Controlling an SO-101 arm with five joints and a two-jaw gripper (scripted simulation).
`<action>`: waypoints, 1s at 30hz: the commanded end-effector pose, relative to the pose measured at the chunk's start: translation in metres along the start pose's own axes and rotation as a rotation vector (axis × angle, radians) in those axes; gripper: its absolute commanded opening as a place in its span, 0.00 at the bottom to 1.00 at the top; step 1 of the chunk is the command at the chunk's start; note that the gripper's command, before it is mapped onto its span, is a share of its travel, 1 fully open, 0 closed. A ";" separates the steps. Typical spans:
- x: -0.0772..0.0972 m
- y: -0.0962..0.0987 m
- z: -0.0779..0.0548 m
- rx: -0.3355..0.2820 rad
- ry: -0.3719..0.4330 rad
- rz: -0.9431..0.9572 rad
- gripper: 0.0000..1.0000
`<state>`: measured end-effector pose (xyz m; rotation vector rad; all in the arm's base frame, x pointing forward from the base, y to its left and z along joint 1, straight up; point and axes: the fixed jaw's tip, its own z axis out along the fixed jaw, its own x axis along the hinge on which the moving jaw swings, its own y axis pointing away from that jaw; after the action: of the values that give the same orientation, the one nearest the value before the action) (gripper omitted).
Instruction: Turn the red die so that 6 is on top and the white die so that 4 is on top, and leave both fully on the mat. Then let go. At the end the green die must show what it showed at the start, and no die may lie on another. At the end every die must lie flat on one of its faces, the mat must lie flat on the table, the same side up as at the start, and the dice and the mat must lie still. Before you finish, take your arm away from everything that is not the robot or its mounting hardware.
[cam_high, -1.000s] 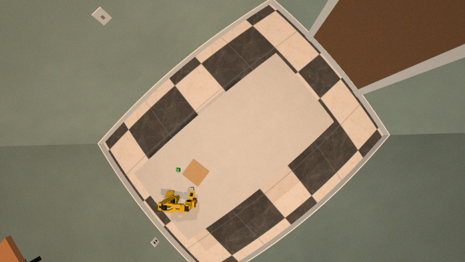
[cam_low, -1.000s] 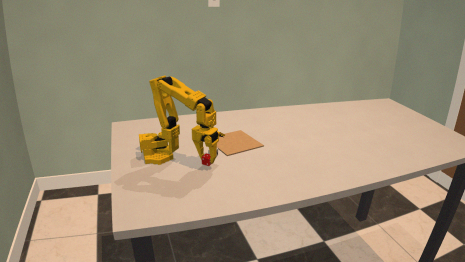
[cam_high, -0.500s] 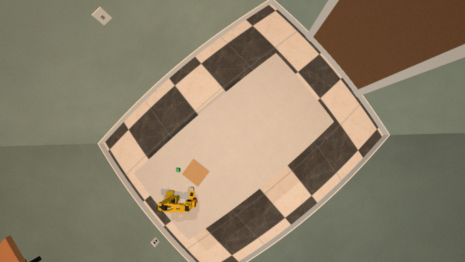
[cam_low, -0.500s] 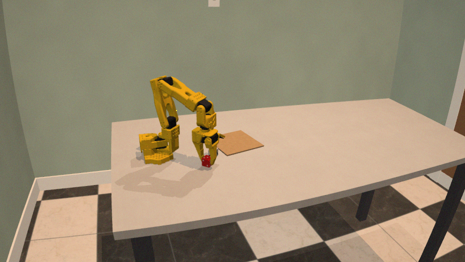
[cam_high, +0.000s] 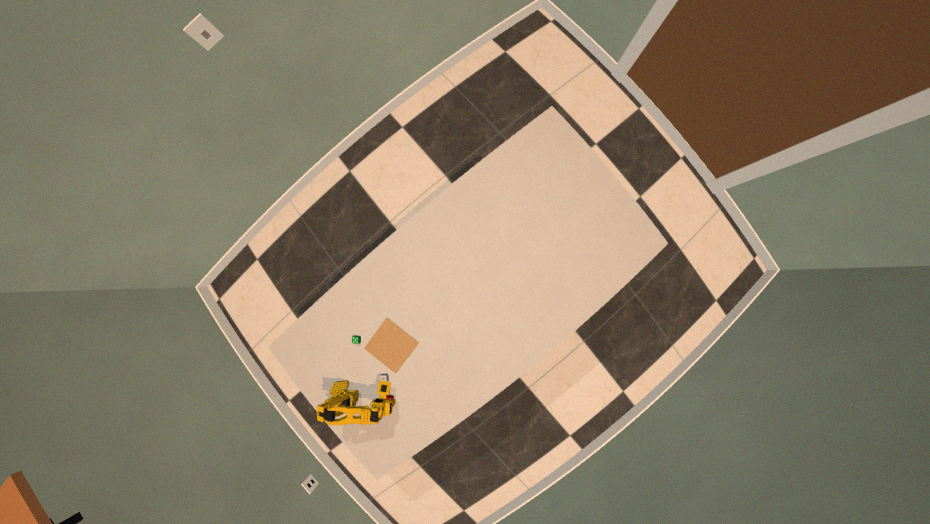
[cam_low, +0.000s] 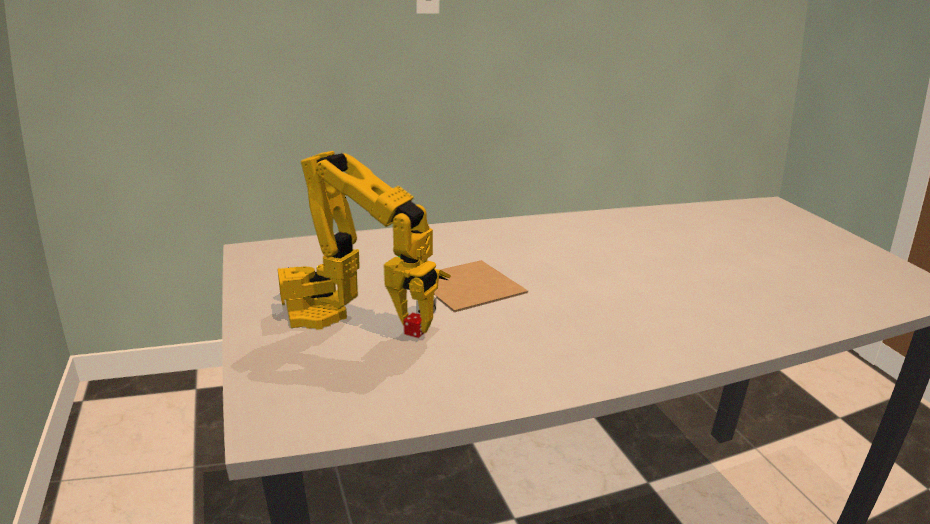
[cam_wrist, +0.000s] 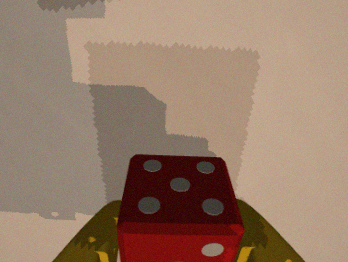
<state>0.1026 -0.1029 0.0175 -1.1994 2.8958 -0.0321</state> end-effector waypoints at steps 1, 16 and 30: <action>0.001 -0.003 0.000 0.020 -0.001 0.016 0.00; 0.001 -0.003 0.004 0.020 -0.001 0.016 0.00; 0.001 -0.003 0.005 0.020 -0.001 0.016 0.01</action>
<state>0.1034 -0.1037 0.0116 -1.1984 2.8934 -0.0418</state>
